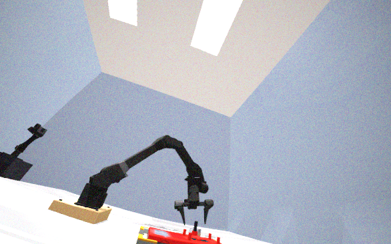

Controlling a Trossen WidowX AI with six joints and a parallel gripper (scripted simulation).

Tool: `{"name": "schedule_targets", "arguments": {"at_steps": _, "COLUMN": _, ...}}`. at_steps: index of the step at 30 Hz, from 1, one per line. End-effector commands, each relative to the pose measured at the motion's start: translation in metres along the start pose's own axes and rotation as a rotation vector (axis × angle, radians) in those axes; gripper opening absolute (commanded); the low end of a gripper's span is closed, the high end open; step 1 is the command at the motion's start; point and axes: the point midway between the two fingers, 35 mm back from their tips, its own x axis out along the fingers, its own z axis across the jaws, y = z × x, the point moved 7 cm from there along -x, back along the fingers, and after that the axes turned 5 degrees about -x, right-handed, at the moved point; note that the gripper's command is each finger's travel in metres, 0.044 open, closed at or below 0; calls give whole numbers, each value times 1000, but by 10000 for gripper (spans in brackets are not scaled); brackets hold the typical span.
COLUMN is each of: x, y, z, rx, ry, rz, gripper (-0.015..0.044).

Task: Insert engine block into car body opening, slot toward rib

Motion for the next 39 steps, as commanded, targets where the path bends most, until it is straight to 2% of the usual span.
{"name": "schedule_targets", "arguments": {"at_steps": 1, "x": -2, "y": 5, "z": -6, "rx": 131, "ry": -60, "rz": -45, "gripper": 440}}
{"name": "schedule_targets", "arguments": {"at_steps": 15, "x": -15, "y": 23, "z": -22, "rx": 534, "ry": -252, "rz": -150, "gripper": 440}}
{"name": "schedule_targets", "arguments": {"at_steps": 39, "x": 6, "y": 25, "z": -27, "rx": 539, "ry": -254, "rz": -151, "gripper": 440}}
